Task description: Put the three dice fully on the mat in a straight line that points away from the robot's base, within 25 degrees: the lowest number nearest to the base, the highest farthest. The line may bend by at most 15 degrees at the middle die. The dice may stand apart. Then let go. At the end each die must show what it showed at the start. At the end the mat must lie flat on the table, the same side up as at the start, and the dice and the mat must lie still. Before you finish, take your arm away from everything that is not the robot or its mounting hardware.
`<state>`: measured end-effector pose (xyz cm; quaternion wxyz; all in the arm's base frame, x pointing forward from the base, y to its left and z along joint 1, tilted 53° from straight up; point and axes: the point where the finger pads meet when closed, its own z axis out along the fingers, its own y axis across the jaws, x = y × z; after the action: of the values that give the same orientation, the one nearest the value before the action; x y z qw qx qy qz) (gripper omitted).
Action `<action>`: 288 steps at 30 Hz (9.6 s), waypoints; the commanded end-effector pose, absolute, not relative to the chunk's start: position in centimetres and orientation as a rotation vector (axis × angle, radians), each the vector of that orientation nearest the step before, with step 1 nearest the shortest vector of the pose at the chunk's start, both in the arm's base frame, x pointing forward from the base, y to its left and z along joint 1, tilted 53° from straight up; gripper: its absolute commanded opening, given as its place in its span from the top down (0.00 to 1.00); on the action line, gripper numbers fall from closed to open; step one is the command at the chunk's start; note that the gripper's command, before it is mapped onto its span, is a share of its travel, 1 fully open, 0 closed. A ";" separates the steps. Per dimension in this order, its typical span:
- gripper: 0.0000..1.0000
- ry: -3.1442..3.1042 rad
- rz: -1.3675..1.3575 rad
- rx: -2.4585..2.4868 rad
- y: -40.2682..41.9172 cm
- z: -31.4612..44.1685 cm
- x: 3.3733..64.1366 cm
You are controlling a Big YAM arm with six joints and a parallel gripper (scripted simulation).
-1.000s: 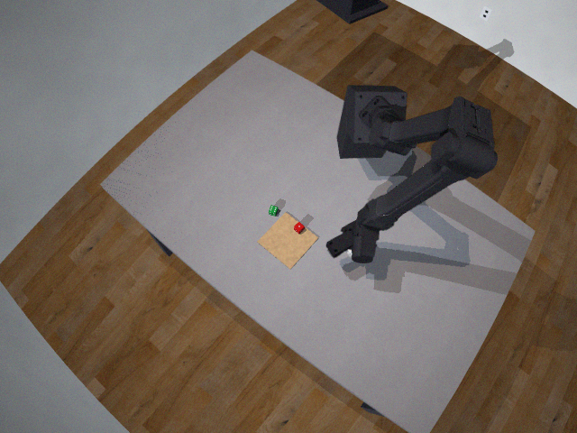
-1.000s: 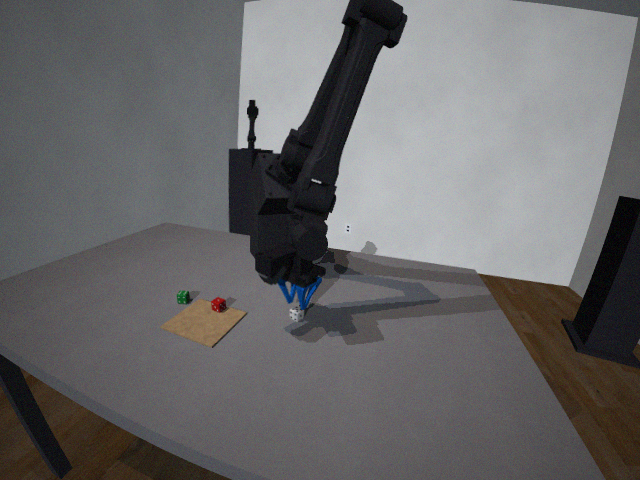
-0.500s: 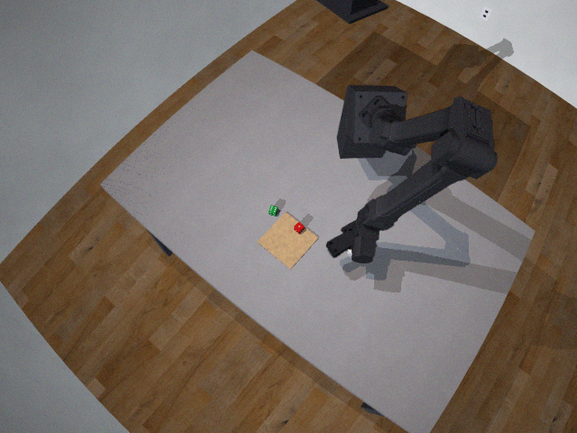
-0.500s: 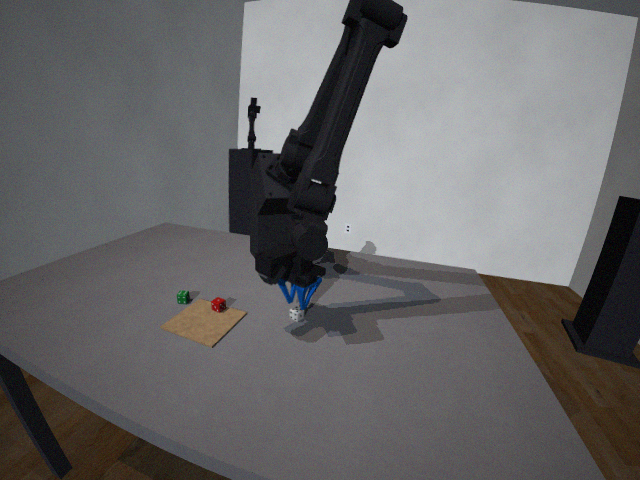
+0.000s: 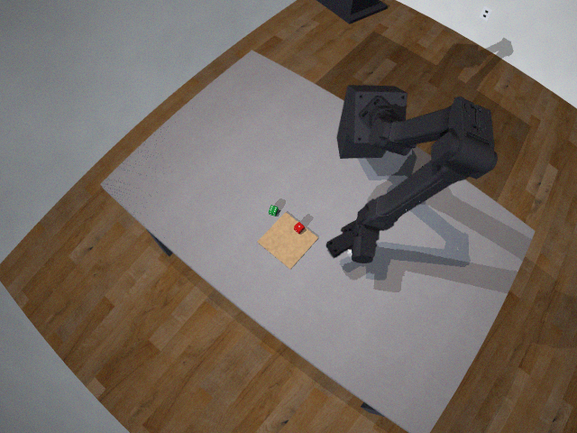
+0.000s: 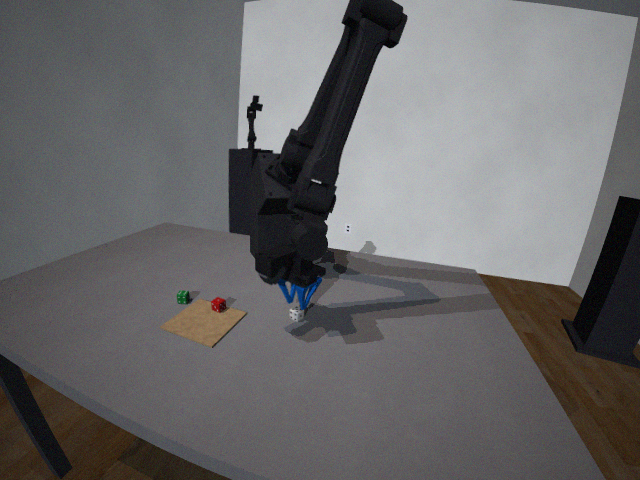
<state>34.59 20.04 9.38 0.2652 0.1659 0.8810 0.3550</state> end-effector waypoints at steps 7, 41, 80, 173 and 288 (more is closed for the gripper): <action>0.61 2.372 0.965 0.452 20.3 9.5 34.9; 0.61 2.384 0.959 0.456 20.3 9.2 34.7; 0.61 2.383 0.959 0.455 20.2 9.0 34.5; 0.61 2.371 0.969 0.451 20.9 9.0 35.3; 0.80 2.364 0.954 0.447 16.4 13.3 31.1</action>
<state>31.60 17.20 12.57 0.2663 0.1701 0.8785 0.3583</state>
